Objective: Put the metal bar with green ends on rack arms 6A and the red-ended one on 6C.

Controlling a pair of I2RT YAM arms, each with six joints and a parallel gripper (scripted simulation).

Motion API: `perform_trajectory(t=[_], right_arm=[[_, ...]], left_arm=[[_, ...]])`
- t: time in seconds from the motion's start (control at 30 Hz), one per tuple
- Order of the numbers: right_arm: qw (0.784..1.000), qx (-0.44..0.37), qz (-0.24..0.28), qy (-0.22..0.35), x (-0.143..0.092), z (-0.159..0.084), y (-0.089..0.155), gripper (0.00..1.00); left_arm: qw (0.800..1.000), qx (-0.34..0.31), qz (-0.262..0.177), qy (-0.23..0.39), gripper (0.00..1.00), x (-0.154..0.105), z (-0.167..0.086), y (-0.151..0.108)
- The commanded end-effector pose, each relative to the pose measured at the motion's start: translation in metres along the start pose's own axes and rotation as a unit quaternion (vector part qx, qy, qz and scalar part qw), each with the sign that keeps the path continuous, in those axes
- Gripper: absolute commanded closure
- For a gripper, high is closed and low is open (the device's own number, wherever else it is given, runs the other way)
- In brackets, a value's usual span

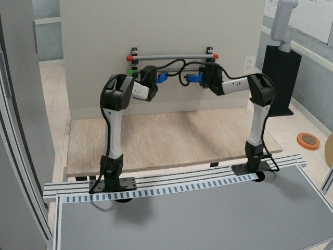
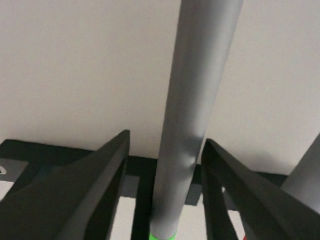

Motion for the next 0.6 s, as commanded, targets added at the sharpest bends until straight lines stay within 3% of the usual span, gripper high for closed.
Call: perform_trajectory(t=[0.0,0.57], right_arm=[[1.000,0.002,-0.014,-0.002,0.0049,0.0009,-0.0128,0.57],[1.000,0.002,-0.014,-0.002,0.0049,0.0009,-0.0128,0.79]], left_arm=[[1.000,0.004,-0.009,-0.006,0.57,0.0058,0.0067,-0.0098],[1.000,0.004,-0.009,-0.006,0.79,0.0058,0.0067,-0.0098]])
Point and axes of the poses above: on each arm, the point where the finger pads meet when closed, its own x axis out along the fingers, its own y axis across the jaws, z = x × y, the point moved 2 cm from there along -x, back along the fingers
